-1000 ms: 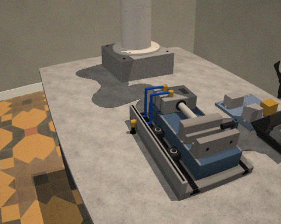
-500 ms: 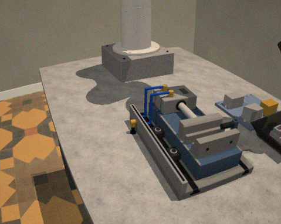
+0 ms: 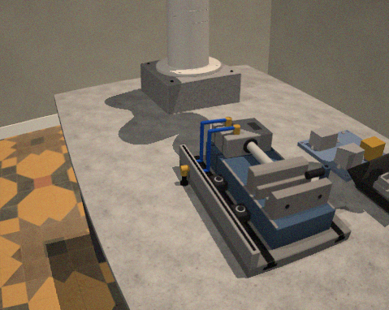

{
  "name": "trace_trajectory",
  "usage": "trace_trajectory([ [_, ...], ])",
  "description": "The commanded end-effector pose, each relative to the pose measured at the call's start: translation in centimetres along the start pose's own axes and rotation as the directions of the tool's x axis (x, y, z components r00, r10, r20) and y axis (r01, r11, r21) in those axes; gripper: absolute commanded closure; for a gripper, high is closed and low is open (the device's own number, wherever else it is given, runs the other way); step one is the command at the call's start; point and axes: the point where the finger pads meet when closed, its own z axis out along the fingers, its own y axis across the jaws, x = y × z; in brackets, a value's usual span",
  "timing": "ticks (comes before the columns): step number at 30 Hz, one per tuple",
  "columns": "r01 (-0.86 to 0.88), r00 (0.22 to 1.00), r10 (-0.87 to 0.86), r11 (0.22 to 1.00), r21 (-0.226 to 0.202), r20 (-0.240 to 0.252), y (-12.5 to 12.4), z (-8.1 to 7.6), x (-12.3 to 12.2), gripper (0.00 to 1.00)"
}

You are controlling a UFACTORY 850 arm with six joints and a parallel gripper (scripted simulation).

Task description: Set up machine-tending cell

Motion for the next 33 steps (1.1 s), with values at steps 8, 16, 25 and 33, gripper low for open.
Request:
trace_trajectory([
  [8,0.000,1.000,0.000,1.000,-0.002,-0.001,0.1,-0.1,0.0,1.00],
  [16,0.000,1.000,0.000,1.000,-0.002,-0.001,0.1,-0.1,0.0,1.00],
  [25,0.000,1.000,0.000,1.000,-0.002,0.000,-0.3,-0.1,0.1,1.00],
  [33,-0.001,1.000,0.001,1.000,-0.004,0.004,-7.7,-0.3,0.9,1.00],
])
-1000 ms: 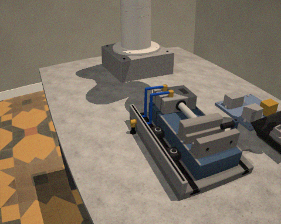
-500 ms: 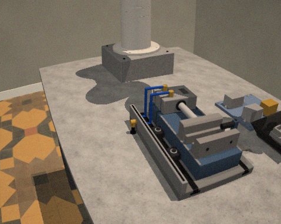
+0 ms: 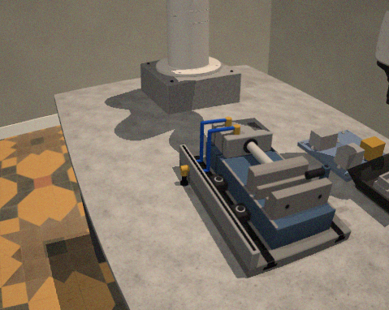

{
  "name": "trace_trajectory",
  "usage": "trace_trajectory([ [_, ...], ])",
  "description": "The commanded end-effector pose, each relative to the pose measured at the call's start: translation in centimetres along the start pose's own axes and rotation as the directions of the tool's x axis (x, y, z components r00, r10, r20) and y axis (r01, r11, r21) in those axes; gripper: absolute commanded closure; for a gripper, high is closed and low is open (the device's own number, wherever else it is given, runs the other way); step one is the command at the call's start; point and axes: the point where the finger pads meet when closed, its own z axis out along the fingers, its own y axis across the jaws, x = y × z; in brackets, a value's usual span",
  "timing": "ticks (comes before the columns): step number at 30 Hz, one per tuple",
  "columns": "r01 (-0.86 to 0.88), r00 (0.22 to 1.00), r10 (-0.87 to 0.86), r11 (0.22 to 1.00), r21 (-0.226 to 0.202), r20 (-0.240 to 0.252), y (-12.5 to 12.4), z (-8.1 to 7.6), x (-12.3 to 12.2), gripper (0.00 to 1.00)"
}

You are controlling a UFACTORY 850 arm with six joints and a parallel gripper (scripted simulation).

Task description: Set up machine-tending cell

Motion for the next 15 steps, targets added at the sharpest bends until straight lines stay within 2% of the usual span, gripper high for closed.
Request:
trace_trajectory([
  [1,-0.002,1.000,0.002,1.000,-0.010,0.001,-3.2,-0.3,0.3,1.00],
  [2,-0.002,1.000,0.002,1.000,-0.010,0.001,-3.2,-0.3,0.3,1.00],
  [3,-0.002,1.000,0.002,1.000,-0.010,0.001,-5.6,-0.3,0.4,1.00],
  [6,-0.002,1.000,0.002,1.000,-0.010,0.001,-7.3,-0.2,0.5,1.00],
  [15,-0.001,1.000,0.001,1.000,-0.009,-0.002,-14.7,0.0,0.2,1.00],
])
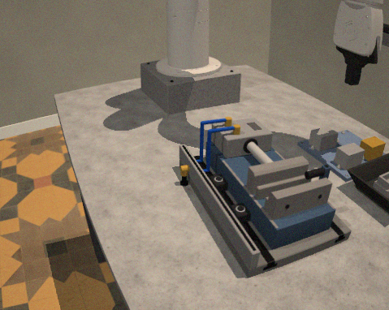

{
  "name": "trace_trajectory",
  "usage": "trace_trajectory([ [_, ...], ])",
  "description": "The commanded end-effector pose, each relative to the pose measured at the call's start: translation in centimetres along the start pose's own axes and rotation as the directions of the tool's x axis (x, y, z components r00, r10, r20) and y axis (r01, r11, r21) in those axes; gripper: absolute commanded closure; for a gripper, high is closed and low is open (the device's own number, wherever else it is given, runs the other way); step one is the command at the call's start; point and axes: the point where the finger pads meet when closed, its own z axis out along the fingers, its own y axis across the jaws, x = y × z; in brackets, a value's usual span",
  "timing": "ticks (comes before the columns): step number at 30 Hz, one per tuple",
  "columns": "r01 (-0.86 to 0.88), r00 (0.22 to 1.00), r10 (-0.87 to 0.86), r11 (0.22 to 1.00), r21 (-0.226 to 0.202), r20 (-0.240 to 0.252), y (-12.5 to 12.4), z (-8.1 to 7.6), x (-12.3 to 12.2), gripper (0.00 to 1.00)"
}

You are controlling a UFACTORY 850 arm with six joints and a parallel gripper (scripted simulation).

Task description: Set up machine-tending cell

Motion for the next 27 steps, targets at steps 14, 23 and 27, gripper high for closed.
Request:
trace_trajectory([
  [14,0.000,1.000,0.000,1.000,-0.009,-0.002,-5.3,-0.1,-0.3,0.31],
  [23,0.000,1.000,0.000,1.000,-0.009,-0.002,-5.3,-0.1,-0.3,0.31],
  [27,0.000,1.000,0.000,1.000,-0.009,-0.002,-5.3,-0.1,-0.3,0.31],
])
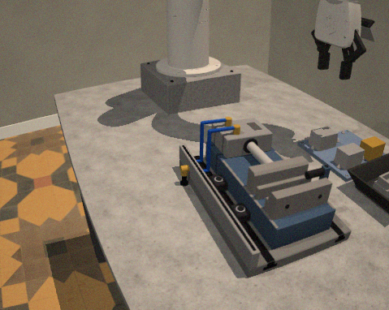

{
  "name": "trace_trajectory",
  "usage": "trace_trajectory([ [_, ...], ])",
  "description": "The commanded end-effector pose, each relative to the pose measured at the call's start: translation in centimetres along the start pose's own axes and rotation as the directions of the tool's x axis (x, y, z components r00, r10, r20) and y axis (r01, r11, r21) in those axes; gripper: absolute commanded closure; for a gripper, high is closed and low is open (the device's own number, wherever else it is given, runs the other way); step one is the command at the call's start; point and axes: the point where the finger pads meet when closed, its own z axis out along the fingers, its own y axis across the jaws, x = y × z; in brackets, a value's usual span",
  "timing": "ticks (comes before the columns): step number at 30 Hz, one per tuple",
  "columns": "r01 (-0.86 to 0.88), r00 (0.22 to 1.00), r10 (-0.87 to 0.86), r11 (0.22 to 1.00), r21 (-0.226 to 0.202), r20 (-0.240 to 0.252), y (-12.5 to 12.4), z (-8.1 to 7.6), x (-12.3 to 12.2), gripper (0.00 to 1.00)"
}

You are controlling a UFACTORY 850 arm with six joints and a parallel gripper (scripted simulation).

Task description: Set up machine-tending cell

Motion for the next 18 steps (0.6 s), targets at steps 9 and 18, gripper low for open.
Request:
trace_trajectory([
  [9,0.000,1.000,0.000,1.000,-0.002,-0.001,0.07,-0.06,0.03,0.31],
  [18,0.000,1.000,0.000,1.000,-0.002,0.000,0.07,0.12,0.03,0.31],
])
